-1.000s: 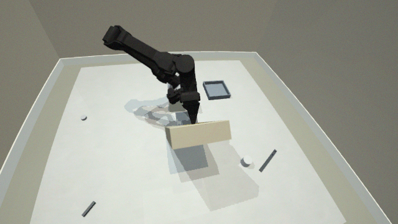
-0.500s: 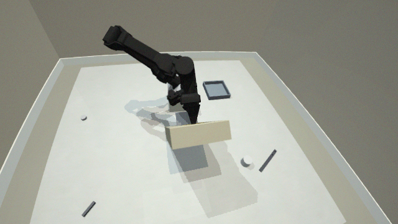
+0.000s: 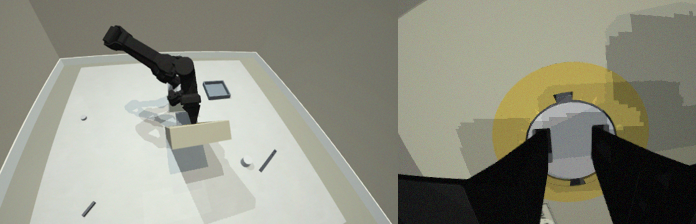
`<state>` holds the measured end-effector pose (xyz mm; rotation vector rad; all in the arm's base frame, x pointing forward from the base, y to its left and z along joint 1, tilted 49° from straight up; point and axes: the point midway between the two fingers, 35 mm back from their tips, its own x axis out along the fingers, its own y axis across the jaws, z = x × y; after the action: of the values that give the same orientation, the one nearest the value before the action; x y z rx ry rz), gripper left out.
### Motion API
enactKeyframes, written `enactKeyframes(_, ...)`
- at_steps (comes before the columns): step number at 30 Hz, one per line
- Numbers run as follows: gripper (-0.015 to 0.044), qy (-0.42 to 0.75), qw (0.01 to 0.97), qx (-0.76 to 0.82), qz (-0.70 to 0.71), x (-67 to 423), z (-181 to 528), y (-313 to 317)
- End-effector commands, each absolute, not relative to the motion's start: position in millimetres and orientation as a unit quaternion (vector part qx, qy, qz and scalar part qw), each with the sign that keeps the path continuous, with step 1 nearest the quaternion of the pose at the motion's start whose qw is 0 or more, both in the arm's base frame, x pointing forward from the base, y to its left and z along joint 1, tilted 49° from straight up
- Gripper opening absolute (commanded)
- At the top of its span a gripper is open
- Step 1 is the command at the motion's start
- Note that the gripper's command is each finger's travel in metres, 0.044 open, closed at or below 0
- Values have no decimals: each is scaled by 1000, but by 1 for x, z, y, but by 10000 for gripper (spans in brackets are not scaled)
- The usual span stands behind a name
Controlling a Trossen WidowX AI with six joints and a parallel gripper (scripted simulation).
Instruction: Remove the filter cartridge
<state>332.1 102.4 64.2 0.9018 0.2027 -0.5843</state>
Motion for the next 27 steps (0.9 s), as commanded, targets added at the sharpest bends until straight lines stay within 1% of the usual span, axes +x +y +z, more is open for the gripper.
enactKeyframes(1,113,100,853,430,-280,336,62,99)
enactKeyframes(5,113,100,853,430,-280,337,61,99)
enactKeyframes(14,53,96,855,428,-277,332,64,102)
enactKeyframes(16,0,96,855,428,-277,332,64,102)
enactKeyframes(20,0,103,862,411,-276,334,63,101)
enactKeyframes(27,0,136,903,310,-264,337,61,99)
